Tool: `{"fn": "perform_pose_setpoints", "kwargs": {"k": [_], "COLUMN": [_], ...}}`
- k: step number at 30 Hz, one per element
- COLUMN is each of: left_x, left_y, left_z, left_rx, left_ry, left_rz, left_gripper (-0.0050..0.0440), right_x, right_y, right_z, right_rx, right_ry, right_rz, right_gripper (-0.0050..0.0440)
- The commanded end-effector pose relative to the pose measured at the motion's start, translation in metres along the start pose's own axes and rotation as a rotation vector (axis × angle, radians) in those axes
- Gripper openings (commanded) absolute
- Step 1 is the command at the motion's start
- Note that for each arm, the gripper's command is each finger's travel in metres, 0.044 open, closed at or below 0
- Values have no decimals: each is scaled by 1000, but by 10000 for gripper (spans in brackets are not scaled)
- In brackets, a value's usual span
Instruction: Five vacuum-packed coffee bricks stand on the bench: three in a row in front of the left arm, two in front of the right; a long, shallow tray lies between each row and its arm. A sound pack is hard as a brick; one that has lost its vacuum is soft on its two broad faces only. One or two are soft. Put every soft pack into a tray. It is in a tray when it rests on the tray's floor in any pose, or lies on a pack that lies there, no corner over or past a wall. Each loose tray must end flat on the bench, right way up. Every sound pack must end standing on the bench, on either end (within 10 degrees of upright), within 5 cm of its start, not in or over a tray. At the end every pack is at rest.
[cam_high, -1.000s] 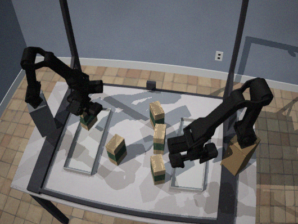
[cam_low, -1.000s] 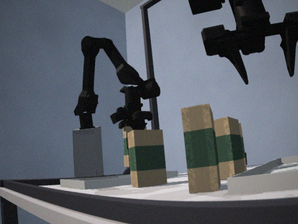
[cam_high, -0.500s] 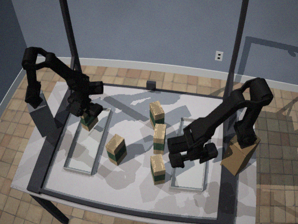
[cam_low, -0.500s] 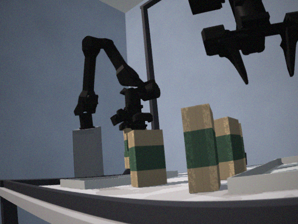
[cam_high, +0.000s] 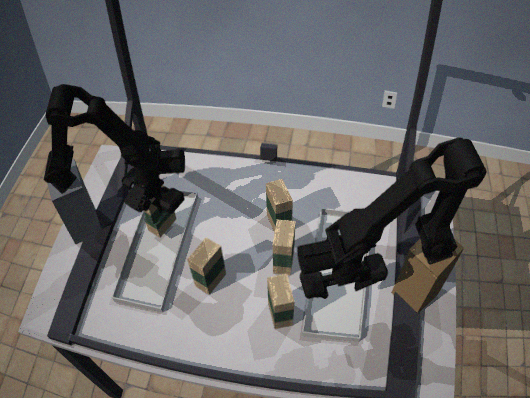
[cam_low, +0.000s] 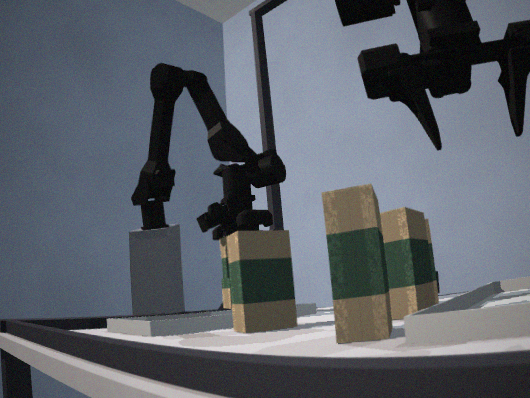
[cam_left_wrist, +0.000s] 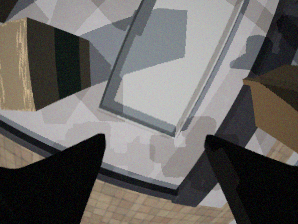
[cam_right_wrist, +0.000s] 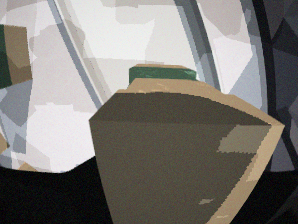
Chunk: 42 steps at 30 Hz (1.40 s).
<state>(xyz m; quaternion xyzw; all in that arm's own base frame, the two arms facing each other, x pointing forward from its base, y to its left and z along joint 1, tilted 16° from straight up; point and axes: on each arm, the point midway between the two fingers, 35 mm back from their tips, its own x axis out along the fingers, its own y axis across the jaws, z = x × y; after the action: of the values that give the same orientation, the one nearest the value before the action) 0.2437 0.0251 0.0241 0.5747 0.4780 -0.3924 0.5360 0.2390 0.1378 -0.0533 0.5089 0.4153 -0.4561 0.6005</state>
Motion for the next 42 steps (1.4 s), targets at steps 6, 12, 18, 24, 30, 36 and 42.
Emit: {"fn": "perform_pose_setpoints", "kwargs": {"k": [6,12,18,24,30,36,42], "left_x": [-3,-3,-3,-3,-3,-3,-3], "left_y": [4,4,4,4,4,4,4], "left_z": [0,0,0,0,0,0,0], "left_rx": [1,1,1,1,1,1,1], "left_ry": [-2,-2,-2,-2,-2,-2,-2], "left_rz": [19,19,19,19,19,19,19], "left_gripper": [358,358,358,358,358,358,358], "right_x": [7,15,16,16,16,16,16], "right_y": [4,4,4,4,4,4,4], "right_z": [-1,-1,-1,-1,-1,-1,-1], "right_rx": [-1,-1,-1,-1,-1,-1,-1], "right_ry": [8,8,8,7,7,8,8], "right_rz": [14,14,14,14,14,14,14], "right_gripper": [103,103,103,103,353,353,353]}}
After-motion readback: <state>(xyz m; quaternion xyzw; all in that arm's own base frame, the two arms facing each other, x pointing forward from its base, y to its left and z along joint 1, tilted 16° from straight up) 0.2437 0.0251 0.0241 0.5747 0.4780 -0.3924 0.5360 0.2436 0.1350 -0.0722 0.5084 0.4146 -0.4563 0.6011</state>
